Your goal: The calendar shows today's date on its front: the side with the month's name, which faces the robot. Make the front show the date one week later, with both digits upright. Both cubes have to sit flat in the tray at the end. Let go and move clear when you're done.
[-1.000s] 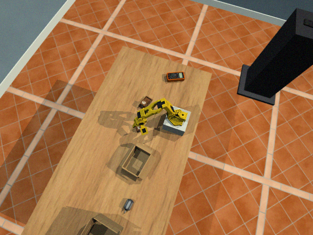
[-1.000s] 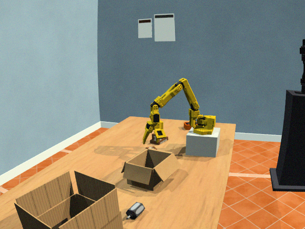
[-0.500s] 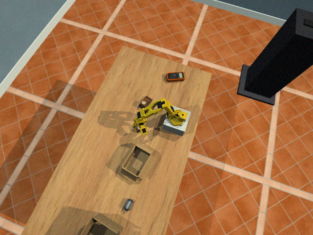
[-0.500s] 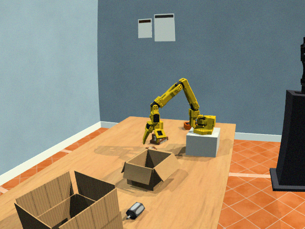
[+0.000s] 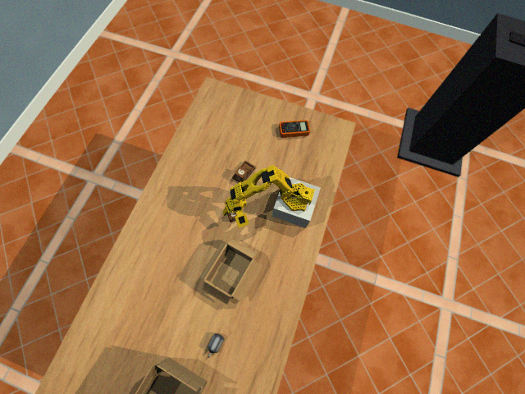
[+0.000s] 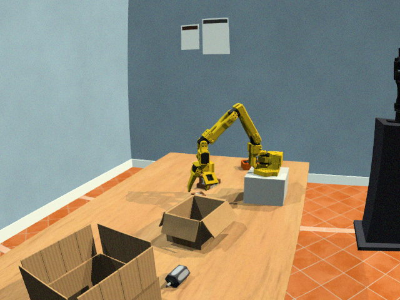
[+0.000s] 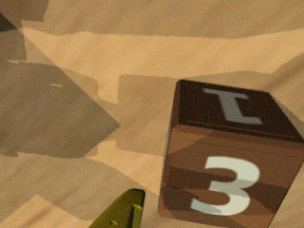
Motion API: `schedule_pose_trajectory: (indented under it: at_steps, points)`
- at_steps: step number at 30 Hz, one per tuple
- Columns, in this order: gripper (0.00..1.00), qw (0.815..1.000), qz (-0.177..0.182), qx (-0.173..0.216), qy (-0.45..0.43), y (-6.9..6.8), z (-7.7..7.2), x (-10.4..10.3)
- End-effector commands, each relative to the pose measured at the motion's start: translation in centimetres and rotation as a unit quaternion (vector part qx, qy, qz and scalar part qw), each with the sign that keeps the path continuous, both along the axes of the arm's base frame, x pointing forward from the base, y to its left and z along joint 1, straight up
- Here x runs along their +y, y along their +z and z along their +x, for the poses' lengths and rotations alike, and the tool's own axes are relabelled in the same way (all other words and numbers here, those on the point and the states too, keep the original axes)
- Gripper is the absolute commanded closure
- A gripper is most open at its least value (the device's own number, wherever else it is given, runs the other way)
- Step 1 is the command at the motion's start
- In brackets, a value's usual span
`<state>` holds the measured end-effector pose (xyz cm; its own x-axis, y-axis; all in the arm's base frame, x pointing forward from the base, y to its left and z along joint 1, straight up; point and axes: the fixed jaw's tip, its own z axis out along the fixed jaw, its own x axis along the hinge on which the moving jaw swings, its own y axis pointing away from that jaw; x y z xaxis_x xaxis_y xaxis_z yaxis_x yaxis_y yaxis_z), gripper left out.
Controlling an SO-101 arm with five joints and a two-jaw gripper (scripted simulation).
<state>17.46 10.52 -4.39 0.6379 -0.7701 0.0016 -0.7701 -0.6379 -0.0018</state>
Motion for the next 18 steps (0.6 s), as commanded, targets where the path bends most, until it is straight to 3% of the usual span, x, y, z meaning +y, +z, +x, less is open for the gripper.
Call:
schedule_pose_trajectory:
  at_steps: [1,18]
  points:
    - [0.65,1.0,-0.002,0.005,0.001,-0.8,-0.2,-0.3]
    - [0.65,1.0,-0.002,0.005,0.001,-3.0,-0.2,-0.3]
